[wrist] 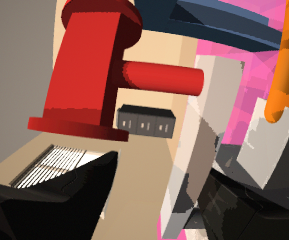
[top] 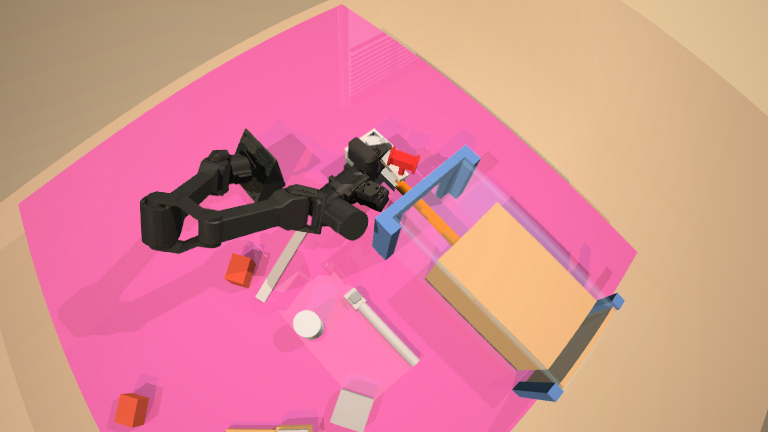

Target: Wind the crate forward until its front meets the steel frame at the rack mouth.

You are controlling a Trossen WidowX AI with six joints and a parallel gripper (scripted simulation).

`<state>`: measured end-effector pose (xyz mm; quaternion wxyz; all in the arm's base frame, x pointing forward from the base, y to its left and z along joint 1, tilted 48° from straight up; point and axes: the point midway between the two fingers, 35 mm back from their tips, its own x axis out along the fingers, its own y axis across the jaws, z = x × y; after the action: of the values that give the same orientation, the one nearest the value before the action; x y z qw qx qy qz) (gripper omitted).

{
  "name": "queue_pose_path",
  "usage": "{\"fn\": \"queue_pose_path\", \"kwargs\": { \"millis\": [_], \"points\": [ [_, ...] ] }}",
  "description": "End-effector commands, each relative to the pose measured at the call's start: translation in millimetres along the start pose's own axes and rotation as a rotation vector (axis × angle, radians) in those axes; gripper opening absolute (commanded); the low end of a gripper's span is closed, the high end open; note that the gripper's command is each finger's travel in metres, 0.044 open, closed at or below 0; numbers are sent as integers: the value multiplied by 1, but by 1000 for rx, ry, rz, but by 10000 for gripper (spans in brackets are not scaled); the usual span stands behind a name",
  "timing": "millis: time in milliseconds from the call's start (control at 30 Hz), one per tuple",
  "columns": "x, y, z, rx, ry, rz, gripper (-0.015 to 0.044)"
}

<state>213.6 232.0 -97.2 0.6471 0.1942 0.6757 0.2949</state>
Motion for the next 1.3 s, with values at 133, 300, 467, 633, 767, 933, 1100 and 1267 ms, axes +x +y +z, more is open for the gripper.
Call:
{"fn": "queue_pose_path", "kwargs": {
  "millis": [133, 300, 467, 633, 767, 933, 1100, 1267],
  "points": [
    [-1, 3, 1, -3, -2, 7, 240],
    [0, -2, 0, 0, 0, 0, 240],
    [0, -8, 0, 0, 0, 0, 240],
    [0, -8, 0, 0, 0, 0, 240],
    [0, -8, 0, 0, 0, 0, 240],
    [0, -8, 0, 0, 0, 0, 240],
    [0, -8, 0, 0, 0, 0, 240],
    [0, -8, 0, 0, 0, 0, 240]
  ]
}}
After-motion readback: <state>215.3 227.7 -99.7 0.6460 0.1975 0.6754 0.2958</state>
